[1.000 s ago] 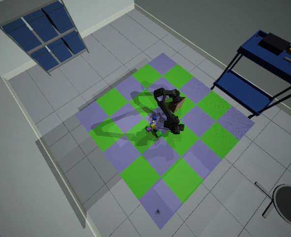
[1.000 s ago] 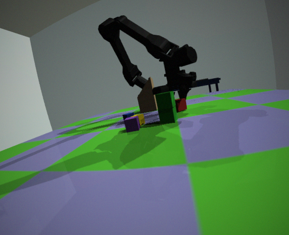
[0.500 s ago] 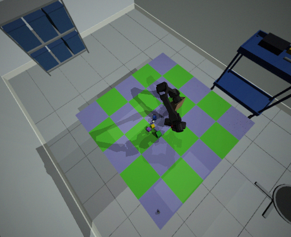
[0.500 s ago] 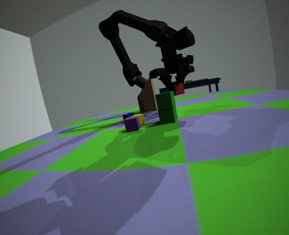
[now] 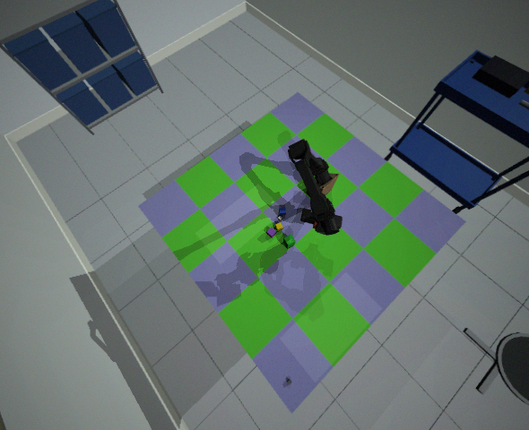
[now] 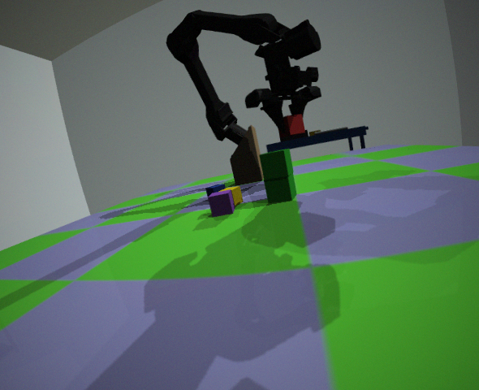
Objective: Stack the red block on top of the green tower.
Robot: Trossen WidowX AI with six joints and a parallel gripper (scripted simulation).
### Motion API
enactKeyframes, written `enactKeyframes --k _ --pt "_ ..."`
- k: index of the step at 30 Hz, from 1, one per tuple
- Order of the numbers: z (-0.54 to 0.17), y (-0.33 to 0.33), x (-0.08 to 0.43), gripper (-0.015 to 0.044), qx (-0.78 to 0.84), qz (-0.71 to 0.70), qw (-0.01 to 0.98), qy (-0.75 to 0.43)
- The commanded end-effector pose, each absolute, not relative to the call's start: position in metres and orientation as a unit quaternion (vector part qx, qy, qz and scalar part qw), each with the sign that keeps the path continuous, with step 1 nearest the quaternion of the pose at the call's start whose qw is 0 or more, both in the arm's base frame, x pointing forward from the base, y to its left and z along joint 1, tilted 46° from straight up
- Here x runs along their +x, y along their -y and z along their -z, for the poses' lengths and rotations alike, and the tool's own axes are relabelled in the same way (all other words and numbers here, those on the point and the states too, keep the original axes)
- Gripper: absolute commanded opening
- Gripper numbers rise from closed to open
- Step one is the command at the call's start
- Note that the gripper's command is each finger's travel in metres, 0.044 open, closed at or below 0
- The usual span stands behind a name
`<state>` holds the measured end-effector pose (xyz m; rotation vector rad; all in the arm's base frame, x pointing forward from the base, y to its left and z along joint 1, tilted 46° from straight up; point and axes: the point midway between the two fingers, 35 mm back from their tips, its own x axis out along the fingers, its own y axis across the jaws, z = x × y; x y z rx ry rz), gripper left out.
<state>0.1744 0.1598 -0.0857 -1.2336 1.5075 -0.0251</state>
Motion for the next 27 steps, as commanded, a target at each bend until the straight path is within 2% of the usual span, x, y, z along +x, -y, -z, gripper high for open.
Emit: enactKeyframes --k 1,5,27 --pt "0.083 -0.162 0.173 0.0 -0.521 0.012 0.563 -0.642" --pt "0.082 -0.165 0.182 0.0 -0.516 0.012 0.567 -0.642" --pt "0.055 -0.17 0.299 0.0 -0.515 0.014 0.571 -0.639"
